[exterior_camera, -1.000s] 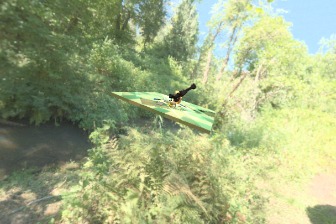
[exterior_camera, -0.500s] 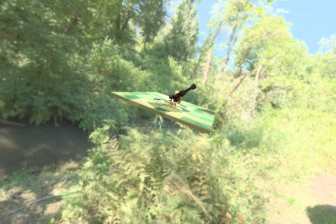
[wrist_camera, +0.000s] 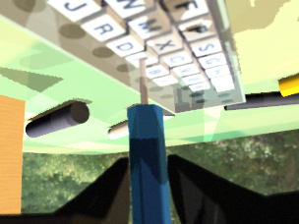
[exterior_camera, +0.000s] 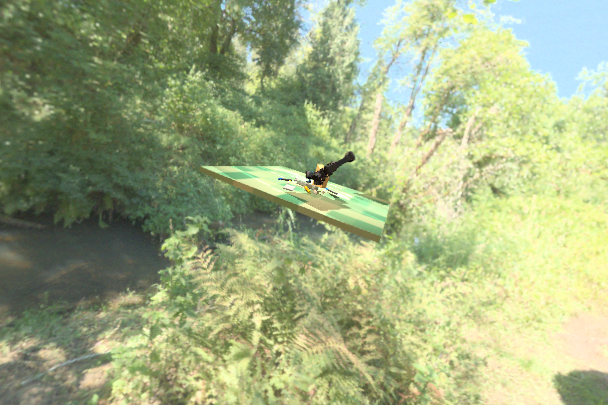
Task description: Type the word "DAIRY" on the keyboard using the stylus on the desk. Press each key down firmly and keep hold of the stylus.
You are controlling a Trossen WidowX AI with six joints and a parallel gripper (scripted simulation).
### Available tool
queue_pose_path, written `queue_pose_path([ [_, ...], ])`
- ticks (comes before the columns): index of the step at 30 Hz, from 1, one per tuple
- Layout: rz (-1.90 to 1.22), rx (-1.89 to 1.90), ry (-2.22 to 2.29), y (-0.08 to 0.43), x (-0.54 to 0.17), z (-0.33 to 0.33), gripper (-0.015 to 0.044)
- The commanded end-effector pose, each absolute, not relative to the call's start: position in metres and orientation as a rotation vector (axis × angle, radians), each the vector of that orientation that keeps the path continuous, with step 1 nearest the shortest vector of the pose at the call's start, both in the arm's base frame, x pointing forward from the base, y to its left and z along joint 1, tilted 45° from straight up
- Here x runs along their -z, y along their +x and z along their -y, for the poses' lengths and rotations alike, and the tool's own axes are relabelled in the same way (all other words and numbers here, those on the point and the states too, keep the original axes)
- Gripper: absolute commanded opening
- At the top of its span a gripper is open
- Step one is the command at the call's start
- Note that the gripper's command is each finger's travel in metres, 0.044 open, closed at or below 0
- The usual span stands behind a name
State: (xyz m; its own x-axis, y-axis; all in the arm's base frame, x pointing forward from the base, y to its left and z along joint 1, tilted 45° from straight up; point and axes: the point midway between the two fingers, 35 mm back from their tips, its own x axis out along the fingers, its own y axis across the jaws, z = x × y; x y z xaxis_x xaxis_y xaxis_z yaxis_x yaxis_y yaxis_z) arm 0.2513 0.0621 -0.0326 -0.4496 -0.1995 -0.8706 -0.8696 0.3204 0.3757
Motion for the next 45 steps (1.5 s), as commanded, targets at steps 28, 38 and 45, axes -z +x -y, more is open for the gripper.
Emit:
queue_pose_path([
  [28, -1.856, -1.153, -0.943, 0.253, 0.009, -0.037, 0.0081],
  [38, -1.858, -1.151, -0.939, 0.253, 0.022, -0.023, 0.0],
  [45, -1.857, -1.152, -0.943, 0.253, 0.032, -0.011, 0.0],
])
